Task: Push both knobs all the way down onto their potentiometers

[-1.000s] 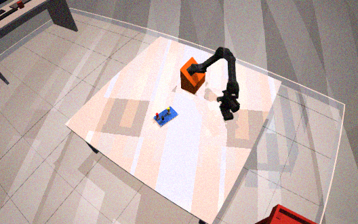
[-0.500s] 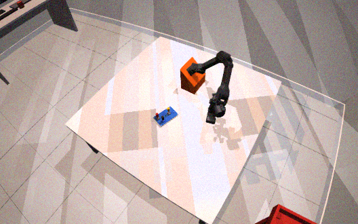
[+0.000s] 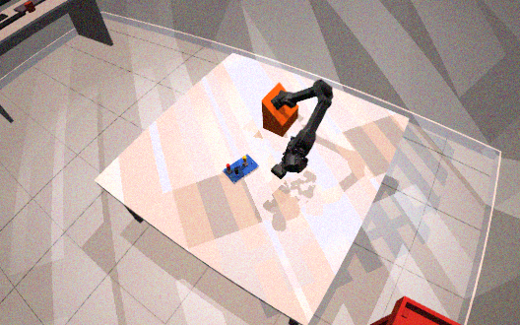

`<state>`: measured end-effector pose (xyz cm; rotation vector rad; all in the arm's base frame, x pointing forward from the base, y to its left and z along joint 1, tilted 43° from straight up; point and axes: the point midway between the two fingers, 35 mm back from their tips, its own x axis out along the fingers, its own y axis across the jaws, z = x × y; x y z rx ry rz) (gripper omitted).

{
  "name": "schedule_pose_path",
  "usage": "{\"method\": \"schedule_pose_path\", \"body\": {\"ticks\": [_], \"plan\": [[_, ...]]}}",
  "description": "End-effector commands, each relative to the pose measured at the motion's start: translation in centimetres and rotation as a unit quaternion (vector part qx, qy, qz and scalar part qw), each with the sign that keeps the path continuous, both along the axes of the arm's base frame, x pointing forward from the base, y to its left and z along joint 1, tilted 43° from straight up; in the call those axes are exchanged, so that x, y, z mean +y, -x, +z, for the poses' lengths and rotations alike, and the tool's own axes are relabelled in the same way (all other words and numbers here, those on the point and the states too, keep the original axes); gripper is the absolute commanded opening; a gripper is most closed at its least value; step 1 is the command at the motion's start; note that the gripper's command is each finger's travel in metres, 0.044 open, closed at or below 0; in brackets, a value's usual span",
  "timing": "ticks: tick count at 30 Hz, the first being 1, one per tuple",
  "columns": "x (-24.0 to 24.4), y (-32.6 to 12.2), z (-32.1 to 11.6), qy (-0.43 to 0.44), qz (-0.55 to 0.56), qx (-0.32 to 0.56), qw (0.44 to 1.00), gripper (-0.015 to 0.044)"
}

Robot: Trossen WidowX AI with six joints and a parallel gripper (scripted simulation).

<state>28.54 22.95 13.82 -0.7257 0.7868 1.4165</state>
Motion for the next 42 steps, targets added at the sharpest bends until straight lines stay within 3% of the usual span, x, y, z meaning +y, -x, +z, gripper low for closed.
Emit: {"method": "schedule_pose_path", "body": {"ticks": [1,17,38,42], "plan": [[-1.6,-1.0,-1.3,0.002,-0.051,0.045,0.998,0.0000],[-8.7,-4.3,-5.9,-0.003,-0.259,0.207,0.943,0.0000],[-18.4,-5.4,-11.6,-0.043,-0.492,0.409,0.767,0.0000],[-18.7,-5.4,-11.8,-0.045,-0.498,0.415,0.760,0.0000]]}}
